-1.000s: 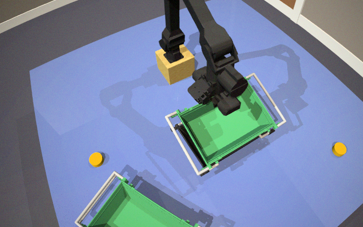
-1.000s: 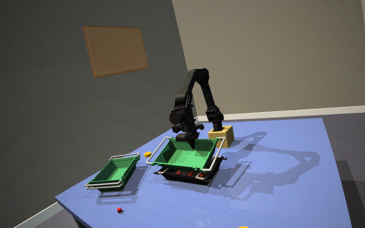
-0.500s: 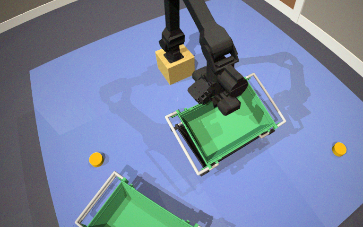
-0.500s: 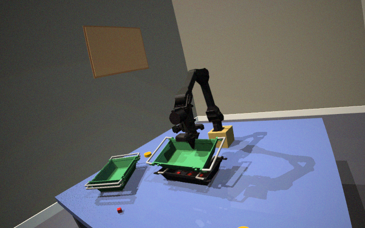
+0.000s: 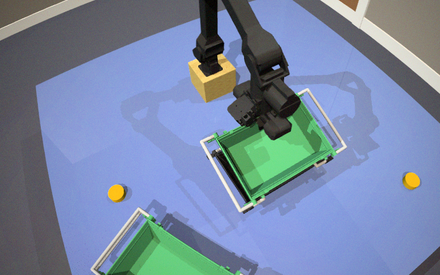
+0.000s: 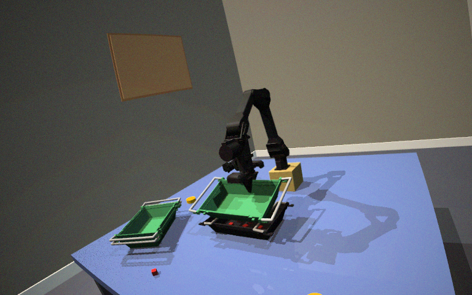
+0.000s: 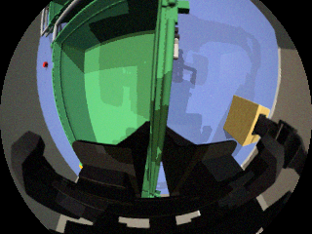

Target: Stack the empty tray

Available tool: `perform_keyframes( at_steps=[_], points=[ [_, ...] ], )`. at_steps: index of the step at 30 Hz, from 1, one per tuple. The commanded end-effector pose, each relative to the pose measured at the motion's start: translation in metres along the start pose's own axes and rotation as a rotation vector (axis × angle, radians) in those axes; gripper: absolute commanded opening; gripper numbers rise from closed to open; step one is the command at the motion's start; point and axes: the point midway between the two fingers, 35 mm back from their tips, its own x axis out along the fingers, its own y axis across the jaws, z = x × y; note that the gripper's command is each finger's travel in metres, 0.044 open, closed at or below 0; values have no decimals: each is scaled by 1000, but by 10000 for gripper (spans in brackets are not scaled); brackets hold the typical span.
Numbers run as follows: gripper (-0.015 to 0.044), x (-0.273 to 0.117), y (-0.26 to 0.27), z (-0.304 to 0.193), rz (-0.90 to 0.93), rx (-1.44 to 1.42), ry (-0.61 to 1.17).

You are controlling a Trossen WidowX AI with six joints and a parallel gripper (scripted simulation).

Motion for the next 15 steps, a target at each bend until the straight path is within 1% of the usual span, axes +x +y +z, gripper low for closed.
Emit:
perform_keyframes(
  at_steps=[1,9,15],
  points=[
    [0,4,-5,0,-20,-4,0],
    [0,0,0,0,-1,0,0],
    [0,8,-5,0,-13,-3,0]
  ],
)
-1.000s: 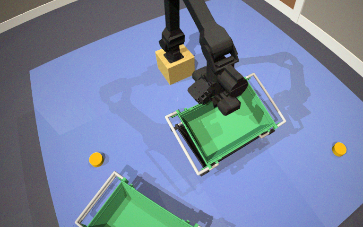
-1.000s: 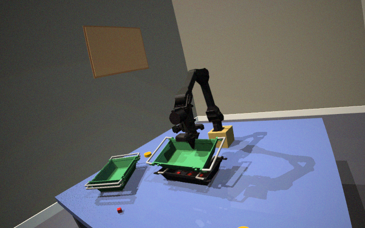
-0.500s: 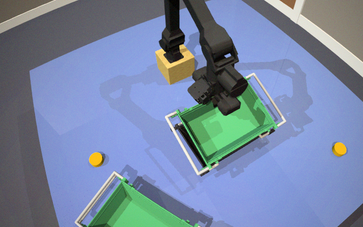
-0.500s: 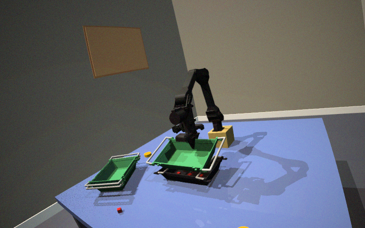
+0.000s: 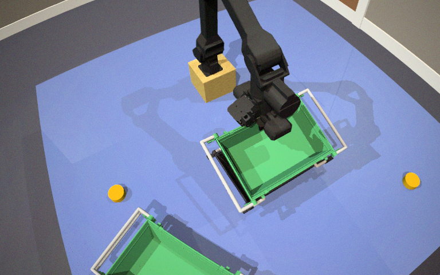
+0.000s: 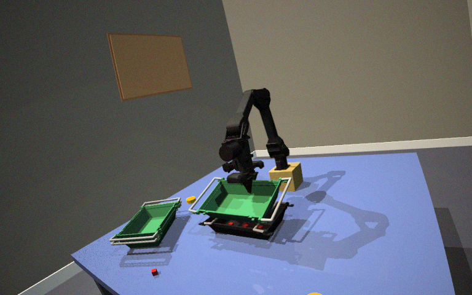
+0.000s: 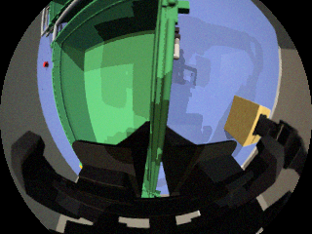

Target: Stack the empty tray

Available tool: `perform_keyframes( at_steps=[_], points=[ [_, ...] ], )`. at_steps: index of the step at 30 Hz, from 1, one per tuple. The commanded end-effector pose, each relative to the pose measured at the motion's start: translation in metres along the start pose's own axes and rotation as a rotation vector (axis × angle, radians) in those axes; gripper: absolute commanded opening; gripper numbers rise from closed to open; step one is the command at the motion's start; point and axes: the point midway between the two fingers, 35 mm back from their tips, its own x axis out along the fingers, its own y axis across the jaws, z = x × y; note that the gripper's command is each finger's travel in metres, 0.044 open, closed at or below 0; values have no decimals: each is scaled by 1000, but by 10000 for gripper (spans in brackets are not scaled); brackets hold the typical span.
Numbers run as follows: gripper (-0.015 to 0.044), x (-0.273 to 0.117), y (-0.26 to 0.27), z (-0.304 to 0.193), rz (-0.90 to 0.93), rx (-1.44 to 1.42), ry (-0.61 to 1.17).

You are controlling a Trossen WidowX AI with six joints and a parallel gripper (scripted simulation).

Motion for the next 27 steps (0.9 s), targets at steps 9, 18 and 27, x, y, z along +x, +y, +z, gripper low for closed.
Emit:
perform_keyframes(
  at_steps=[9,18,27],
  points=[
    [0,12,-9,0,-26,-5,0],
    [0,12,-9,0,-26,-5,0],
    [0,12,-9,0,-26,-5,0]
  ],
)
